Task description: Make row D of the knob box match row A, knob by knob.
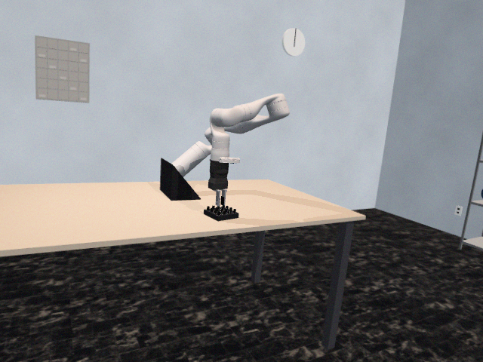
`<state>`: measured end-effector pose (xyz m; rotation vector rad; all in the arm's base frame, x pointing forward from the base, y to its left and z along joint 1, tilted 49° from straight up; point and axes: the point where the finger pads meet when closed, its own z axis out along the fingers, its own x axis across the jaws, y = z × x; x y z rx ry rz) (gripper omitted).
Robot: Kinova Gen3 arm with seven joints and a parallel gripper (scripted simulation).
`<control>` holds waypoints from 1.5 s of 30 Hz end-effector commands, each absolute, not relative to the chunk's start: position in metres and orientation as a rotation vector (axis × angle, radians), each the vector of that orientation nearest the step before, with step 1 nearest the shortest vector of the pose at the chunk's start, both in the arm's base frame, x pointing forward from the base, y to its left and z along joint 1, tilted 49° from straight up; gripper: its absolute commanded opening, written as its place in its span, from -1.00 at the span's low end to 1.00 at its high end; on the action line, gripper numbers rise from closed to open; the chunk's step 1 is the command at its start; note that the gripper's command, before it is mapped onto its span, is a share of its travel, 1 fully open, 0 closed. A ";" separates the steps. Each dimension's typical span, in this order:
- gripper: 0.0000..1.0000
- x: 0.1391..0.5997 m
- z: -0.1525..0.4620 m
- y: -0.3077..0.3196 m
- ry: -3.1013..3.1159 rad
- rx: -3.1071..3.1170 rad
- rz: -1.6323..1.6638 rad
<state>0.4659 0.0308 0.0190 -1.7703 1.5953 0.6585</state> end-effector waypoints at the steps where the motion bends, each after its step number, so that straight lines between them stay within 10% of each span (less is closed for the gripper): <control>1: -0.07 0.465 0.022 0.029 1.599 -1.766 0.664; 45: -0.07 0.466 0.033 0.028 0.602 -2.210 0.213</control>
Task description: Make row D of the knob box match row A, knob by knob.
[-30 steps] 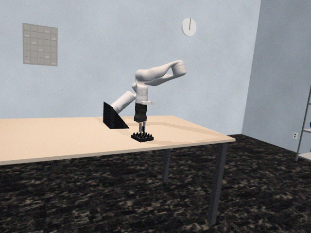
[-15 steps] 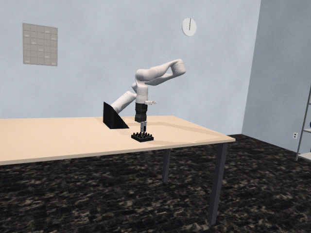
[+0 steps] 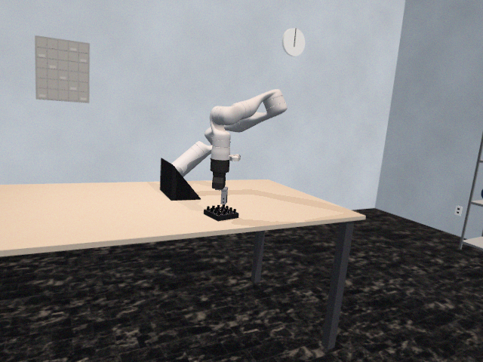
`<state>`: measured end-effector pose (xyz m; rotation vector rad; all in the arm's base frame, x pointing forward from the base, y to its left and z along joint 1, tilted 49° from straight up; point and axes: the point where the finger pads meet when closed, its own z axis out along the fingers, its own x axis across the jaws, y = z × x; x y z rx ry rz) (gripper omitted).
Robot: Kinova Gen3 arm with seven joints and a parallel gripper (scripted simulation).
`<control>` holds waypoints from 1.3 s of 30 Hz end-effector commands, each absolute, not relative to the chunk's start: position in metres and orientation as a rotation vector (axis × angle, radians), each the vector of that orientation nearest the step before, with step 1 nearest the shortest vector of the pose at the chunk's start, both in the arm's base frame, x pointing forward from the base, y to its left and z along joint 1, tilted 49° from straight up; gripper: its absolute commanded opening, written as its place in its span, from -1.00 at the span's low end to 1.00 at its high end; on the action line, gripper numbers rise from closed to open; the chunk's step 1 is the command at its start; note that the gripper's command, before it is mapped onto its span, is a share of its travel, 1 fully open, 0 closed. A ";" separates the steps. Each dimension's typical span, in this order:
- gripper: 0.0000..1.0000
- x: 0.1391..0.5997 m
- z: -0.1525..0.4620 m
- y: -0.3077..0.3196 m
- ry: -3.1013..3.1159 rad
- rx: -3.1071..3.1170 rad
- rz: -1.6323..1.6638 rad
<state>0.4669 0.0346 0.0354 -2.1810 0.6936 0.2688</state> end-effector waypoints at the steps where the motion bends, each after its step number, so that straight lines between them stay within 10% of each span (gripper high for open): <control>1: -0.07 0.466 0.033 0.028 0.602 -2.210 0.213; 39: -0.07 0.462 0.033 0.011 -0.405 -2.275 -0.256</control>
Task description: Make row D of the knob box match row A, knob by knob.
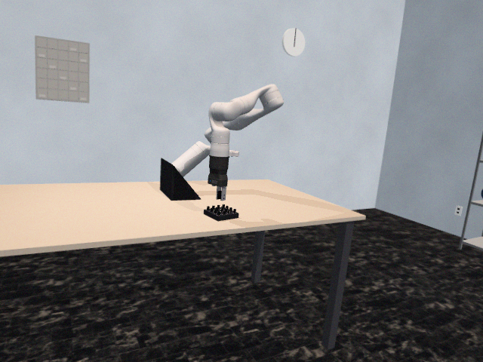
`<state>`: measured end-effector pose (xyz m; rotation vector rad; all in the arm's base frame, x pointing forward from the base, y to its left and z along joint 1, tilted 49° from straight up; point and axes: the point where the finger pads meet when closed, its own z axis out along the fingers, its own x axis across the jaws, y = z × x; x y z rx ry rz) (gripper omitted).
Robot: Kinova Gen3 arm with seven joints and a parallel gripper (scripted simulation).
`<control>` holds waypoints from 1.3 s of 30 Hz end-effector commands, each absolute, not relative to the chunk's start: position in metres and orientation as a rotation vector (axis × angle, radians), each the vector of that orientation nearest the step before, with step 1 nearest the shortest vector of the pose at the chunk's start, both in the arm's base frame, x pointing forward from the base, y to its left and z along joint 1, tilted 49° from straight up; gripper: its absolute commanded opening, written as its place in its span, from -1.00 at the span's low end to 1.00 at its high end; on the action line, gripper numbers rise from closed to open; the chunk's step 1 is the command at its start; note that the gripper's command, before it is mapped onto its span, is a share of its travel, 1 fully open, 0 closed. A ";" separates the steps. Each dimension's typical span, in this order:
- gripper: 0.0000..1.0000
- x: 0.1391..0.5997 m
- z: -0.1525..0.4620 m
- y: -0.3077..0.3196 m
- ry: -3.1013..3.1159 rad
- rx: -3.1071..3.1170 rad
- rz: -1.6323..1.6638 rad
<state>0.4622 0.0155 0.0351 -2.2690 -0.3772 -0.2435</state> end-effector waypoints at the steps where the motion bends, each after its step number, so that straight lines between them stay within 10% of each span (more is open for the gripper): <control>1: -0.07 0.462 0.033 0.011 -0.411 -2.275 -0.259; 39: -0.07 0.462 0.033 0.010 -0.416 -2.274 -0.262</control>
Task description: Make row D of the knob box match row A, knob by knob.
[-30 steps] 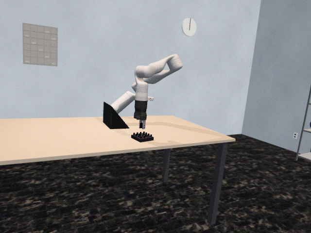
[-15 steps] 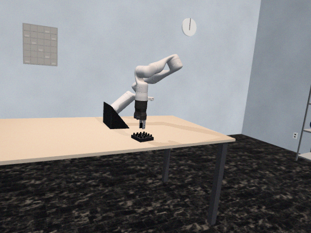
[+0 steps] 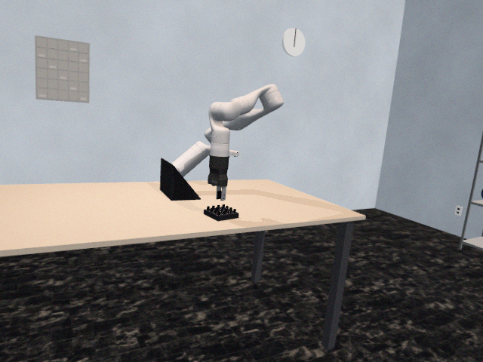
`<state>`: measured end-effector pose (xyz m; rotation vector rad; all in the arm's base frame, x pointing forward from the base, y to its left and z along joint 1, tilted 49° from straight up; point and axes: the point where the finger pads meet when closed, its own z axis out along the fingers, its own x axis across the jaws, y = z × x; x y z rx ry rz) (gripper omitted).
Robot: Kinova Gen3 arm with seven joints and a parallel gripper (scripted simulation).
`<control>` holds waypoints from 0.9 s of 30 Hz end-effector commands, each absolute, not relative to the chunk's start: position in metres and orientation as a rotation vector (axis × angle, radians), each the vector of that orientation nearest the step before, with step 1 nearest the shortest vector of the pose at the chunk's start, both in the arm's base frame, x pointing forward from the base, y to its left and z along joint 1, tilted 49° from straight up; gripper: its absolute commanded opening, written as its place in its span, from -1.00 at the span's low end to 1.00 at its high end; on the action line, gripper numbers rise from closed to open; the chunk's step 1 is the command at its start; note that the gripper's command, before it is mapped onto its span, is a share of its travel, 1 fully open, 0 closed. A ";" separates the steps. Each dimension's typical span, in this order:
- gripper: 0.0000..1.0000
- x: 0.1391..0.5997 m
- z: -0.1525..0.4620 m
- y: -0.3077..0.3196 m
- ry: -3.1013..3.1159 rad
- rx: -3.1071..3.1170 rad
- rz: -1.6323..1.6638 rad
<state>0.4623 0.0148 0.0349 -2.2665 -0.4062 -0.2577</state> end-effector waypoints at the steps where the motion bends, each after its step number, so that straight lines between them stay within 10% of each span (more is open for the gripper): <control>1: -0.07 0.462 0.033 0.010 -0.416 -2.274 -0.262; 27: -0.07 0.462 0.027 0.017 -0.412 -2.272 -0.261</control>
